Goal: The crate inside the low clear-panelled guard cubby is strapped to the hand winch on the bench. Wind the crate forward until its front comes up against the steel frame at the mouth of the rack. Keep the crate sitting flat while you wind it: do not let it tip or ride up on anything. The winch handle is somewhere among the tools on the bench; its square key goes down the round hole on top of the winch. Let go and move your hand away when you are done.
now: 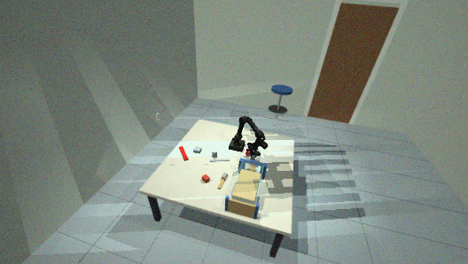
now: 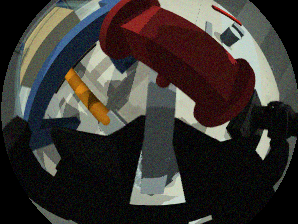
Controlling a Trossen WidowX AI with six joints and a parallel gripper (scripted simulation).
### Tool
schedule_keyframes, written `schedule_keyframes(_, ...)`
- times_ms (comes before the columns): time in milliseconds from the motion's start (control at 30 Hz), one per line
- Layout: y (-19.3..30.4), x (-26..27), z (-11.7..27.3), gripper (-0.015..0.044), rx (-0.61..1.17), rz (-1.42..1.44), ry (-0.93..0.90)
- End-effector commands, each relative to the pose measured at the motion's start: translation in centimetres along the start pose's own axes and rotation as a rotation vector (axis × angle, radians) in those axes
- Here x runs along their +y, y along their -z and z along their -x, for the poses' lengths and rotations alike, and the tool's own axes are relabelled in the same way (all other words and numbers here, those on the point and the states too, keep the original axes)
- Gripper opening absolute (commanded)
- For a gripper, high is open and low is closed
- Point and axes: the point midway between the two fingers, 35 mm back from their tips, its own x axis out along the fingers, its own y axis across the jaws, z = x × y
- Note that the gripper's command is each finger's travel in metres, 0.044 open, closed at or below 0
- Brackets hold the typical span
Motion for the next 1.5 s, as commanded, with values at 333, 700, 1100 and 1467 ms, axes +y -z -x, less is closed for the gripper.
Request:
schedule_keyframes(333,0.17,0.02,-0.25,0.0,0.0,0.002,-0.001)
schedule_keyframes(700,0.27,0.02,-0.46,0.0,0.0,0.002,-0.001)
schedule_keyframes(1100,0.38,0.02,-0.68,0.0,0.0,0.002,-0.001)
schedule_keyframes(1467,0.47,0.02,-0.91,0.0,0.0,0.002,-0.002)
